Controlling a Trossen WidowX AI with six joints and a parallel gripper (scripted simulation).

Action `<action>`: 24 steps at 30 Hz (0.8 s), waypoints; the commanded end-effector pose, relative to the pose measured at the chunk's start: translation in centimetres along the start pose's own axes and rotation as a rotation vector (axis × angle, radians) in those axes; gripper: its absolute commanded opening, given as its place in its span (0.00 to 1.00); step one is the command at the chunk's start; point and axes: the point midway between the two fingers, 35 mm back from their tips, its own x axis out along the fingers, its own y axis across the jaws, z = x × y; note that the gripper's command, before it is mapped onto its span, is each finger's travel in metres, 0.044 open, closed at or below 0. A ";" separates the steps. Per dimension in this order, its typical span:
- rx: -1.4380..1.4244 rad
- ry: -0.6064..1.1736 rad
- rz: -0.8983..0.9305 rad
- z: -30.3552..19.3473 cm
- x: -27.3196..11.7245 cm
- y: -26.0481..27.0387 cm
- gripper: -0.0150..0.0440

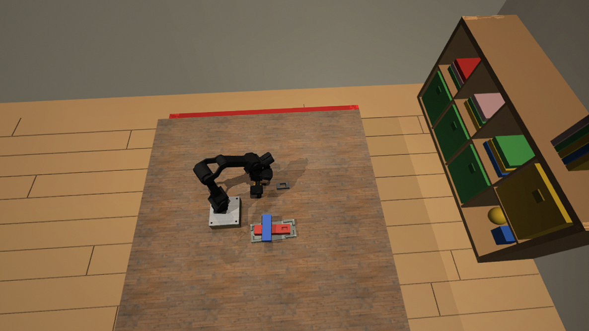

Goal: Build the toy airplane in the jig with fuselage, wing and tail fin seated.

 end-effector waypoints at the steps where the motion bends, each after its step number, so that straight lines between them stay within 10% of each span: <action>1: 0.006 0.011 -0.003 -0.3 0.8 -0.1 1.00; 13: 0.006 0.011 -0.003 -0.4 2.4 -0.2 1.00; 24: 0.006 0.011 -0.003 -0.4 2.4 -0.2 0.51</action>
